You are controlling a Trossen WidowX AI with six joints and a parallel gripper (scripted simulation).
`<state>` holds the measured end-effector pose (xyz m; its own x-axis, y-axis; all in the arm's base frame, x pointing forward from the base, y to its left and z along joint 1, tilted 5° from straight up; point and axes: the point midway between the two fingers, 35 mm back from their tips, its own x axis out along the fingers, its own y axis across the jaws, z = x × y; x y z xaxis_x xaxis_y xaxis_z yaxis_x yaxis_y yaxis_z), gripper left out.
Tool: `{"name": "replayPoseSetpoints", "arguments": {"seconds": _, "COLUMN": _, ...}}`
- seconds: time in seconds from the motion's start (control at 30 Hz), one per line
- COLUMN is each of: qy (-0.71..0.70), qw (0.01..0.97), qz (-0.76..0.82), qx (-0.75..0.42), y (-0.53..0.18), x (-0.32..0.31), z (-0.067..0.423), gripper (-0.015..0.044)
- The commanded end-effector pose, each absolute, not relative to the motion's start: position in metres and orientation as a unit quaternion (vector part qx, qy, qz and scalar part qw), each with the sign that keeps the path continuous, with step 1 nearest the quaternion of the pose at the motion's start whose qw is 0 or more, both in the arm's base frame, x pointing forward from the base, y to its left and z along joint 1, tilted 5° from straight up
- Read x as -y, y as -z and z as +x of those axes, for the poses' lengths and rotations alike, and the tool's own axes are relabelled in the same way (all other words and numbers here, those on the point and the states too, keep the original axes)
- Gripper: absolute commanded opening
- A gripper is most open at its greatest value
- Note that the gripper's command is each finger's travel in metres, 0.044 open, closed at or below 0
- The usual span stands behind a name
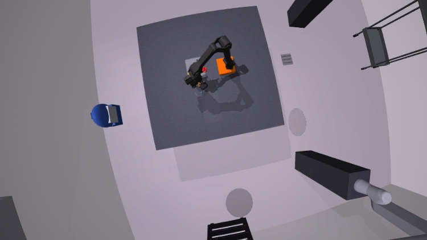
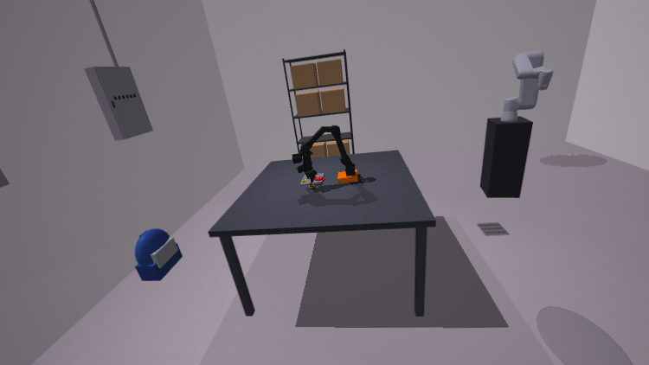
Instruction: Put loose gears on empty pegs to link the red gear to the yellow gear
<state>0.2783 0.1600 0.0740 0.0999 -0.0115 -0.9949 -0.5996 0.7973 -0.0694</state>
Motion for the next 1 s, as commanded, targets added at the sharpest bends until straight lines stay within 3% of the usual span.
{"name": "replayPoseSetpoints", "arguments": {"seconds": 0.0, "qy": -0.208, "qw": 0.699, "qz": -0.244, "qx": -0.639, "y": -0.066, "x": -0.159, "z": 0.278, "gripper": 0.044}}
{"name": "replayPoseSetpoints", "arguments": {"seconds": 0.7, "qy": -0.208, "qw": 0.699, "qz": -0.244, "qx": -0.639, "y": -0.046, "x": -0.159, "z": 0.28, "gripper": 0.044}}
{"name": "replayPoseSetpoints", "arguments": {"seconds": 0.97, "qy": -0.208, "qw": 0.699, "qz": -0.244, "qx": -0.639, "y": -0.046, "x": -0.159, "z": 0.28, "gripper": 0.023}}
